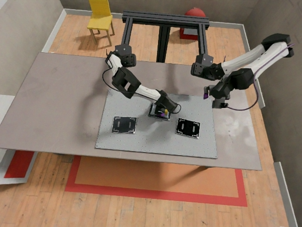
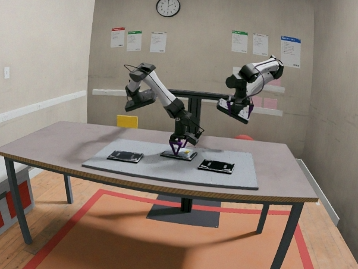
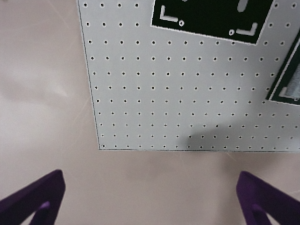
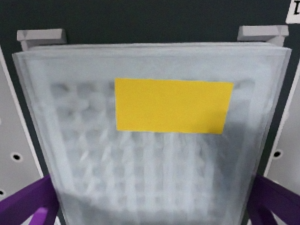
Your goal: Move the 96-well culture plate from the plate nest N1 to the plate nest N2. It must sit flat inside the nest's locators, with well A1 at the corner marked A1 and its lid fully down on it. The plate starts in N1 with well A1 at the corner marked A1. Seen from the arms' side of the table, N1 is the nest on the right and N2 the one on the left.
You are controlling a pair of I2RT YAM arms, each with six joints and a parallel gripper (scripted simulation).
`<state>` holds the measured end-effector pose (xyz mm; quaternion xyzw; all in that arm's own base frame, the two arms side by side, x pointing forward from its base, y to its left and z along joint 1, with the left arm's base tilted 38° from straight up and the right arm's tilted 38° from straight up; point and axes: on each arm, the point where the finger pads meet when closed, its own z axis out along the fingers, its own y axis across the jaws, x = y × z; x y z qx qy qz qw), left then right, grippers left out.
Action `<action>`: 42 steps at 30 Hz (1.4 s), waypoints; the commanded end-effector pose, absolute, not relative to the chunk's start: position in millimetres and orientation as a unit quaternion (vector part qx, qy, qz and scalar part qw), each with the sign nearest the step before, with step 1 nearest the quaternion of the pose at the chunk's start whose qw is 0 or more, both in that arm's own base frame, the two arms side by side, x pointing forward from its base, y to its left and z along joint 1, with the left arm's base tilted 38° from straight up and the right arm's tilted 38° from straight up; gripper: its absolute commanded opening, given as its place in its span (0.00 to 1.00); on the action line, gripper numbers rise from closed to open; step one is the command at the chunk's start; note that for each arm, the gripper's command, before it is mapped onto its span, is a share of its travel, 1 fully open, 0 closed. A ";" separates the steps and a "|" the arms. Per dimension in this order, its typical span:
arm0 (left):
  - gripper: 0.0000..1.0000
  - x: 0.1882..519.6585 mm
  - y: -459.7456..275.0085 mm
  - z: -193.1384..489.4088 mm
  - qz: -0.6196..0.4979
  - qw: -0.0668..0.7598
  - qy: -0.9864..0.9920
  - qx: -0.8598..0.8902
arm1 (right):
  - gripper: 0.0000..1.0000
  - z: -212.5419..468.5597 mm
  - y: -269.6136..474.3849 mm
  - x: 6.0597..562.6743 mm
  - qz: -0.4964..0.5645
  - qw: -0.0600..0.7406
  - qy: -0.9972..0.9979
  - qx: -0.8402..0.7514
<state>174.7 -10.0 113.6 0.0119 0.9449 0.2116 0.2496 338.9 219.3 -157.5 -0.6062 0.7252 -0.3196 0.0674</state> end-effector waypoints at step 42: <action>1.00 176.6 -12.4 115.2 0.204 0.254 0.945 0.011 | 1.00 -138.8 231.6 328.9 -0.318 0.075 0.721 -0.611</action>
